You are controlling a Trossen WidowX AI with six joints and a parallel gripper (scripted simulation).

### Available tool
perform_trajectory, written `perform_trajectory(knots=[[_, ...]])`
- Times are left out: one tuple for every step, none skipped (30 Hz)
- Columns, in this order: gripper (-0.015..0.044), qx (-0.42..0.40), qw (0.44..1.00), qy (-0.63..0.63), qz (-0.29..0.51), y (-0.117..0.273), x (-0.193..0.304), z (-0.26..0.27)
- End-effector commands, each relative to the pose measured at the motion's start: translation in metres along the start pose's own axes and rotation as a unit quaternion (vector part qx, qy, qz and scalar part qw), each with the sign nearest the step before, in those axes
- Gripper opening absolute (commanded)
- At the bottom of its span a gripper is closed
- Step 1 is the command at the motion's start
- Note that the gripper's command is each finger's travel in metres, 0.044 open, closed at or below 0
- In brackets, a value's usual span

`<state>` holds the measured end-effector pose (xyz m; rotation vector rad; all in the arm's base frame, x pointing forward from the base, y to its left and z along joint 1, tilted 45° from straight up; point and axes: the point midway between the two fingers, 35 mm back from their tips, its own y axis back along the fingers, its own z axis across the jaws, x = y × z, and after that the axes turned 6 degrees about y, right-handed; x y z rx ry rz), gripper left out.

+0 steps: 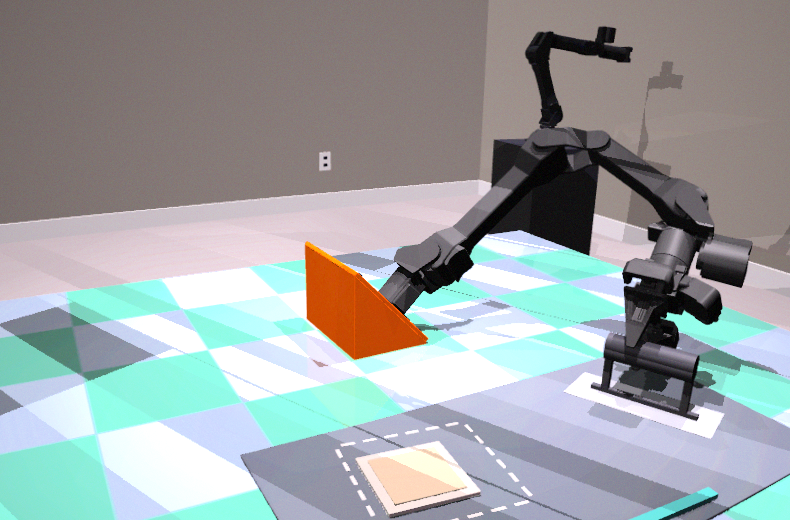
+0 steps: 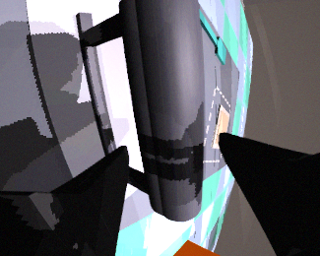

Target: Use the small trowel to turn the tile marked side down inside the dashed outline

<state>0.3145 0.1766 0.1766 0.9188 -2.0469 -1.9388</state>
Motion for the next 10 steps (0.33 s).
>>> perform_trajectory(knots=[[0.0300,0.002,1.000,-0.001,-0.006,0.023,-0.002,0.000],[0.0300,0.001,1.000,-0.001,-0.006,0.027,-0.001,0.000],[0.0300,0.001,1.000,-0.001,-0.006,0.032,-0.001,0.000],[0.0300,0.001,1.000,-0.001,-0.006,0.035,-0.001,0.000],[0.0300,0.001,1.000,0.000,-0.006,0.037,-0.001,0.000],[0.0300,0.001,1.000,0.000,-0.006,0.038,-0.001,0.000],[0.0300,0.001,1.000,0.000,-0.006,0.038,-0.001,0.000],[0.0300,0.001,1.000,0.000,-0.006,0.038,-0.001,0.000],[0.0300,0.001,1.000,0.000,-0.006,0.039,0.001,-0.002],[0.0300,0.001,1.000,0.000,-0.005,0.043,0.005,-0.008]])
